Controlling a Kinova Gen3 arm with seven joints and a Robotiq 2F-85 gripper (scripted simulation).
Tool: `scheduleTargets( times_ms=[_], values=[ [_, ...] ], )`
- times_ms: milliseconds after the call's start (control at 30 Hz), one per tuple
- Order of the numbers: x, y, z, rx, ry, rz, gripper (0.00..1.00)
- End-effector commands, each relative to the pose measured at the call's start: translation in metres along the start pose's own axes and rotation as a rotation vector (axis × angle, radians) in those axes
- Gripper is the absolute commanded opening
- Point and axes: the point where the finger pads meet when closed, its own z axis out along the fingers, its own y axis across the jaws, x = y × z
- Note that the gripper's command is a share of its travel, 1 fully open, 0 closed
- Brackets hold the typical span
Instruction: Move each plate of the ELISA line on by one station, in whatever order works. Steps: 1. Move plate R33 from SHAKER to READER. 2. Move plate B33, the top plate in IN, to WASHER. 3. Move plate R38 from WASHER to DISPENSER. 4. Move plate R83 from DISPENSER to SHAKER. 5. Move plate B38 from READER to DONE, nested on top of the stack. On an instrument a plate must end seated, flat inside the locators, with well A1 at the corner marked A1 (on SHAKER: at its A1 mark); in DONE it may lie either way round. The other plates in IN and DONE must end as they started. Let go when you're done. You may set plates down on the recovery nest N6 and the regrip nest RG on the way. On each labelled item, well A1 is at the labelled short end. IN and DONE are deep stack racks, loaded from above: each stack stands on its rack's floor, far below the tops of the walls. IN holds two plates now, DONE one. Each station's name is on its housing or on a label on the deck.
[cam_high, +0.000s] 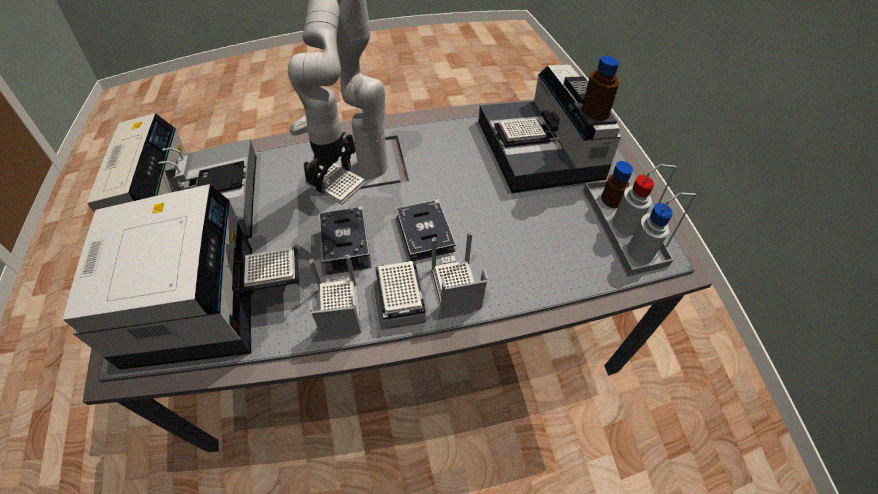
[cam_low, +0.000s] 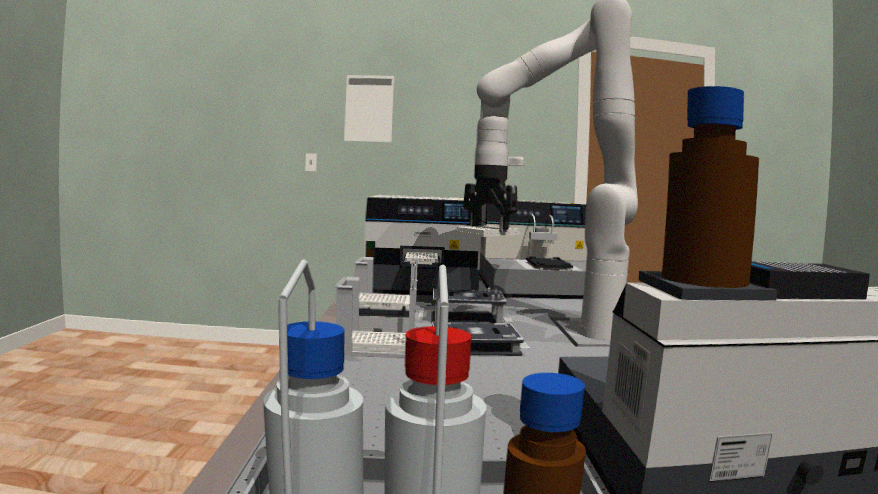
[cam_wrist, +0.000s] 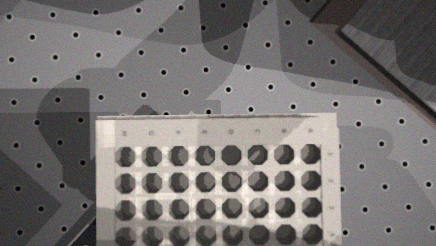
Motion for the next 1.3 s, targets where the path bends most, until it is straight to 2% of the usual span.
scheduleTargets(
  times_ms=[0,533,600,1100,1267],
  values=[
    [0.009,-0.003,0.000,0.000,-0.010,0.005,0.94],
    [0.053,-0.024,0.000,0.001,-0.012,-0.088,0.94],
    [0.053,-0.024,0.000,0.001,-0.012,-0.088,0.94],
    [0.102,-0.040,0.000,-0.002,-0.005,-0.175,0.94],
    [0.112,-0.043,0.000,-0.004,-0.003,-0.211,0.94]
  ],
)
